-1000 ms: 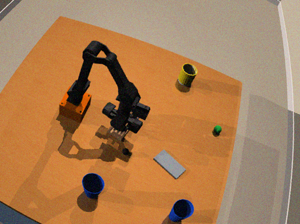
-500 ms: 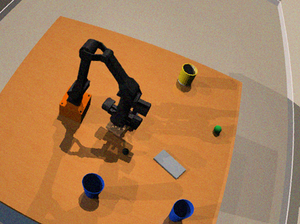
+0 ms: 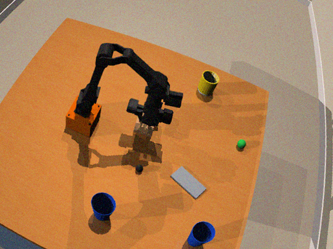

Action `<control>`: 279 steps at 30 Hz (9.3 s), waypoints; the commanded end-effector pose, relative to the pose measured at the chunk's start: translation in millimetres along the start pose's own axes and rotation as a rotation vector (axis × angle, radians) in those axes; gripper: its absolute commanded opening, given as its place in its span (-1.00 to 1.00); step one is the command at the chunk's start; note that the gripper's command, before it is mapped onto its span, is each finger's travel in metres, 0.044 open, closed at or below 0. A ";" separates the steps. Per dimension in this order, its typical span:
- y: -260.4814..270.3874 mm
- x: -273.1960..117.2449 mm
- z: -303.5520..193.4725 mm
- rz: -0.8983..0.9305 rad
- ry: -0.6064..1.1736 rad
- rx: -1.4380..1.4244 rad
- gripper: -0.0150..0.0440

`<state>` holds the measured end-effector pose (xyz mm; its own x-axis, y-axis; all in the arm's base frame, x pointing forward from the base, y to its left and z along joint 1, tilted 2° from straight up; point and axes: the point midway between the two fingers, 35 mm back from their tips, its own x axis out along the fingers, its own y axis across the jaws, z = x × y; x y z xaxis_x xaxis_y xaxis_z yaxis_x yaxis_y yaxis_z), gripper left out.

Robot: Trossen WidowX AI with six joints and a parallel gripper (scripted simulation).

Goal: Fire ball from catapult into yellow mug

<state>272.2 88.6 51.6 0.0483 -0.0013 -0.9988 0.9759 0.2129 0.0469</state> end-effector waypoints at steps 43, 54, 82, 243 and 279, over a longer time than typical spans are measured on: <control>20.5 35.8 -162.7 0.019 0.012 -0.520 -0.49; 18.4 42.6 -161.8 0.007 0.009 -0.516 -0.49; 20.3 -47.0 -162.3 0.017 0.012 -0.520 1.00; 34.6 -16.4 -181.7 0.015 0.006 -1.355 1.00; 31.8 13.7 -179.7 0.026 0.004 -1.358 1.00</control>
<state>265.4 271.2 43.0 0.0619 0.0217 -0.9978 0.0007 0.9998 0.0218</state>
